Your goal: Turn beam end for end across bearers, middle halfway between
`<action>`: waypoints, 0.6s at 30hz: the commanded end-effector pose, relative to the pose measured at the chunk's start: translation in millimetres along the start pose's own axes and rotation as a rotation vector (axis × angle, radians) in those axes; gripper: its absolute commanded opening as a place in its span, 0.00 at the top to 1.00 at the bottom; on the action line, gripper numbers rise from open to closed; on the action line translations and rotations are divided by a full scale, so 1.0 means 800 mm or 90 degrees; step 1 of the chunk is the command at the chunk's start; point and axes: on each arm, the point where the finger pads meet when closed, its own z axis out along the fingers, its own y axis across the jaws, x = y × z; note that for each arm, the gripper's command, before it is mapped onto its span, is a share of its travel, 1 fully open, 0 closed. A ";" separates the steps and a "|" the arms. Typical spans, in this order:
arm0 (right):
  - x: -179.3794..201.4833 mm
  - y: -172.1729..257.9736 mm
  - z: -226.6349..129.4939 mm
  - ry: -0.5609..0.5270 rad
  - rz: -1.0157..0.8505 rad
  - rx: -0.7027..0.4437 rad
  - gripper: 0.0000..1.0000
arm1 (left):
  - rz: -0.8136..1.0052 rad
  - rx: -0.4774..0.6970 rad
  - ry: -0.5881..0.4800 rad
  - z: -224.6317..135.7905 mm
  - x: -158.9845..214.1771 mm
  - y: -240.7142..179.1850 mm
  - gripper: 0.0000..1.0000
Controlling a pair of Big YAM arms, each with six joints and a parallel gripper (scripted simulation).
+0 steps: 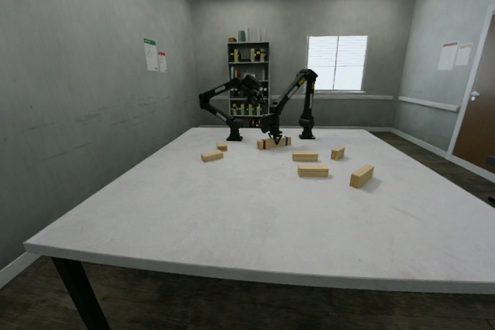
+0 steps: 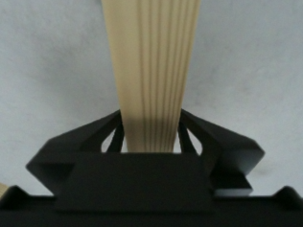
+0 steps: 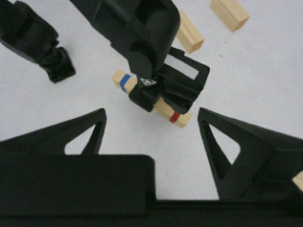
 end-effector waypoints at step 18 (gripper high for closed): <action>-0.023 0.003 -0.010 -0.030 0.004 -0.003 0.00 | 0.000 -0.008 -0.042 -0.034 -0.024 0.005 0.67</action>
